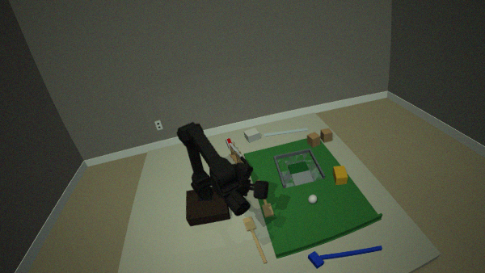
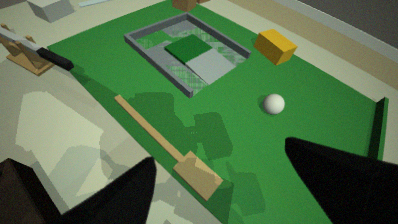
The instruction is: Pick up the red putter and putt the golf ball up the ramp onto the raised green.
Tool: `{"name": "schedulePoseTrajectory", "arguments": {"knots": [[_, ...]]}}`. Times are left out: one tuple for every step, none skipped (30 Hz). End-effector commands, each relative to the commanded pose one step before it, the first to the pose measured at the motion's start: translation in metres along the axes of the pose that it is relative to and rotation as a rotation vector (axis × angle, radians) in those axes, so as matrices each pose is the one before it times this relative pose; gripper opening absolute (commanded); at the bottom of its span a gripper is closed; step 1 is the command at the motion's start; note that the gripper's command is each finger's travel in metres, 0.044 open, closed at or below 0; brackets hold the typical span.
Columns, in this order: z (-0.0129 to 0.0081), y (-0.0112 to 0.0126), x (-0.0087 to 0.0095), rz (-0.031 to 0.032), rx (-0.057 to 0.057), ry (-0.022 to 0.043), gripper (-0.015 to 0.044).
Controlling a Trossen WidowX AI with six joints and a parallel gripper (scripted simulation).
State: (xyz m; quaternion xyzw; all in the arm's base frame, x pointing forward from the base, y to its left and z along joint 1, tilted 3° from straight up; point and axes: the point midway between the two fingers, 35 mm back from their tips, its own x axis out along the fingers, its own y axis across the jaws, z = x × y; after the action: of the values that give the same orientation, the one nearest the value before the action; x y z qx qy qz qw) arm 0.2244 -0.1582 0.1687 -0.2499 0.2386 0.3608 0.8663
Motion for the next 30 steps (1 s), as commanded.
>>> {"name": "schedulePoseTrajectory", "arguments": {"knots": [[0.00087, 0.00034, 0.00172, 0.00656, -0.0027, 0.00129, 0.0426], [0.00261, 0.00105, 0.00512, 0.01950, -0.0083, 0.00398, 0.0440], [0.00442, 0.00176, 0.00844, 0.03190, -0.0141, 0.00701, 0.0440], [0.00555, 0.00211, 0.01022, 0.03821, -0.0179, 0.00926, 0.0440], [0.00571, 0.00200, 0.01006, 0.03706, -0.0185, 0.00993, 0.0440], [0.00586, 0.00190, 0.00988, 0.03584, -0.0191, 0.01055, 0.0440], [0.00602, 0.00181, 0.00970, 0.03459, -0.0197, 0.01113, 0.0440], [0.00617, 0.00172, 0.00951, 0.03332, -0.0202, 0.01166, 0.0440], [0.00634, 0.00165, 0.00932, 0.03203, -0.0207, 0.01214, 0.0440], [0.00650, 0.00158, 0.00913, 0.03072, -0.0212, 0.01257, 0.0440], [0.00619, 0.00174, 0.00910, 0.03322, -0.0145, 0.01263, 0.0440], [0.00634, 0.00172, 0.00894, 0.03204, -0.0151, 0.01343, 0.0440], [0.00649, 0.00169, 0.00876, 0.03074, -0.0156, 0.01414, 0.0440], [0.00664, 0.00168, 0.00857, 0.02942, -0.0161, 0.01480, 0.0440], [0.00678, 0.00167, 0.00838, 0.02807, -0.0166, 0.01540, 0.0440], [0.00693, 0.00167, 0.00819, 0.02670, -0.0171, 0.01595, 0.0440], [0.00708, 0.00168, 0.00799, 0.02531, -0.0175, 0.01643, 0.0440], [0.00723, 0.00170, 0.00779, 0.02391, -0.0179, 0.01685, 0.0440], [0.00738, 0.00172, 0.00759, 0.02249, -0.0183, 0.01721, 0.0440], [0.00753, 0.00176, 0.00738, 0.02105, -0.0187, 0.01751, 0.0440], [0.00776, 0.00153, 0.00734, 0.02019, -0.0203, 0.01869, 0.0440], [0.00795, 0.00157, 0.00713, 0.01867, -0.0207, 0.01889, 0.0440], [0.00813, 0.00162, 0.00691, 0.01712, -0.0210, 0.01899, 0.0440], [0.00831, 0.00168, 0.00668, 0.01558, -0.0213, 0.01902, 0.0440], [0.00848, 0.00175, 0.00645, 0.01403, -0.0216, 0.01898, 0.0440], [0.00865, 0.00183, 0.00621, 0.01249, -0.0219, 0.01888, 0.0440], [0.00882, 0.00192, 0.00597, 0.01096, -0.0221, 0.01871, 0.0440], [0.00898, 0.00202, 0.00573, 0.00945, -0.0223, 0.01846, 0.0440], [0.00914, 0.00213, 0.00548, 0.00795, -0.0225, 0.01815, 0.0440], [0.00930, 0.00224, 0.00523, 0.00647, -0.0226, 0.01778, 0.0440]]}}
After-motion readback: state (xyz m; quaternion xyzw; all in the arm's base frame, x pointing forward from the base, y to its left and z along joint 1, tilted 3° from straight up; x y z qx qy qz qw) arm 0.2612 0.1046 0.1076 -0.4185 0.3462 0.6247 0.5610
